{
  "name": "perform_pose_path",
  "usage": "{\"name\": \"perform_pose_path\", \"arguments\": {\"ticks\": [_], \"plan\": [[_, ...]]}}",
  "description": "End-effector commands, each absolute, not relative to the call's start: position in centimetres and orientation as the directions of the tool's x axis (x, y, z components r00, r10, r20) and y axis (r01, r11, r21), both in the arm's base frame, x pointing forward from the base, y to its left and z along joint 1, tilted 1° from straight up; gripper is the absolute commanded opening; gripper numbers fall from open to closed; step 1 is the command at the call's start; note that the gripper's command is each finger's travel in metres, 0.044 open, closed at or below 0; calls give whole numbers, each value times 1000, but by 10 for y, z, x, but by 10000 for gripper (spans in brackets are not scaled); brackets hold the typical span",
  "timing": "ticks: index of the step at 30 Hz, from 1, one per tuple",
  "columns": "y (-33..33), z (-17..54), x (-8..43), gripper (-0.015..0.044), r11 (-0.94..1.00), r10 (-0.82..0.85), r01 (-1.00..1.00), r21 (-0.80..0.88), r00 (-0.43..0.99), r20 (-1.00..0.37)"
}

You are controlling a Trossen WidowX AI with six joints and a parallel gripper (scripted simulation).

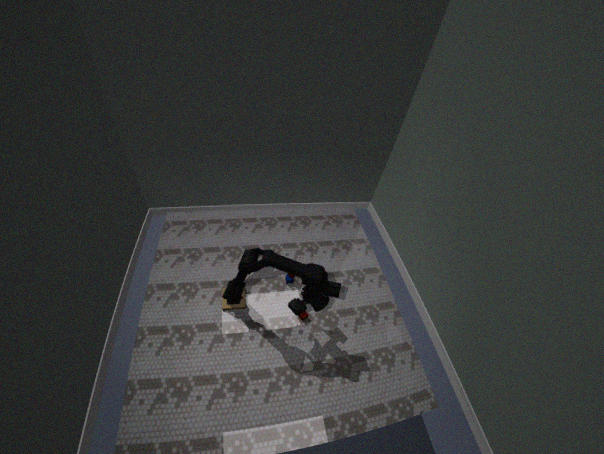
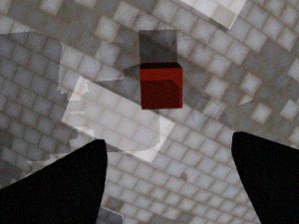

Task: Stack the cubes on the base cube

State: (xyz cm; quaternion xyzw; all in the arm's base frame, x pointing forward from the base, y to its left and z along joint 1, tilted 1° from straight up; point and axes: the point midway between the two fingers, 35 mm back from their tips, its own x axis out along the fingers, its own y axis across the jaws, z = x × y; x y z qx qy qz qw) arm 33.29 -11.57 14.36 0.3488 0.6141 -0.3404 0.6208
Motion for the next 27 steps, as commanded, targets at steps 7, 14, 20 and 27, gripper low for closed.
{"name": "perform_pose_path", "arguments": {"ticks": [7, 14, 20, 27], "plan": [[-118, 87, 333, 265, 510, 2, 860, 12, 13, -1000], [-118, 80, 333, 265, 510, 2, 860, 12, 13, -1000], [-118, 67, 333, 265, 510, 2, 860, 12, 13, -1000], [-118, 58, 334, 265, 510, 2, 860, 12, 13, -1000]]}}
